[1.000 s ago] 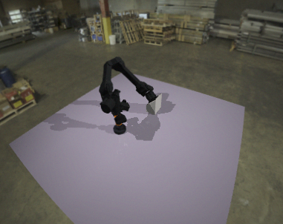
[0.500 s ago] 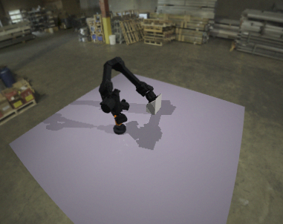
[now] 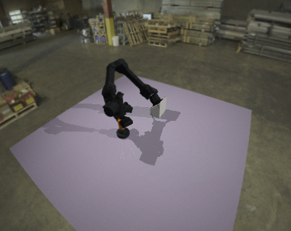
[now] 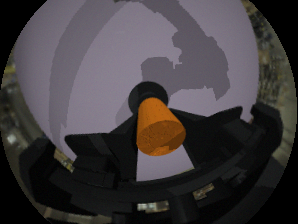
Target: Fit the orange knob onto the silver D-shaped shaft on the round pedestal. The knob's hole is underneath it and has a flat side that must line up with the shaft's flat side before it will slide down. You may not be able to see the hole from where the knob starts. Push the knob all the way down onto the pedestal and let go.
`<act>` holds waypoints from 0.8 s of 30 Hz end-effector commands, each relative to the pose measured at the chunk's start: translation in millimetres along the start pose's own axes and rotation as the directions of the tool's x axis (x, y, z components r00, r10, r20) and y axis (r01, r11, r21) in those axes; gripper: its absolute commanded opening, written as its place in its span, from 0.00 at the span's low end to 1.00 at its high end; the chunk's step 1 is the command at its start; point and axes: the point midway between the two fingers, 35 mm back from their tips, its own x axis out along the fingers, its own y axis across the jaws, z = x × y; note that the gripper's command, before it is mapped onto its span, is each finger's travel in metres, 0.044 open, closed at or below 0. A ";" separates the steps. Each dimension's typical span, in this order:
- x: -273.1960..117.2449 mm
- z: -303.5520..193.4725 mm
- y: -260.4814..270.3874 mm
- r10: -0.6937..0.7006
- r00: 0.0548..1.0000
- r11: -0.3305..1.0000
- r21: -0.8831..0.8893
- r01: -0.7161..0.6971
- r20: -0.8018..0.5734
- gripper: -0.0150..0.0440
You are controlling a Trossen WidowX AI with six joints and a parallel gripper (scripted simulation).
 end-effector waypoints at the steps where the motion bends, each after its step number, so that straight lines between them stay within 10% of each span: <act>1: 0.5 0.0 0.6 -0.001 1.000 1.000 -0.002 0.001 -0.002 0.25; 24: -2.5 -1.4 -0.6 -0.001 1.000 0.986 -0.169 0.000 -0.002 0.25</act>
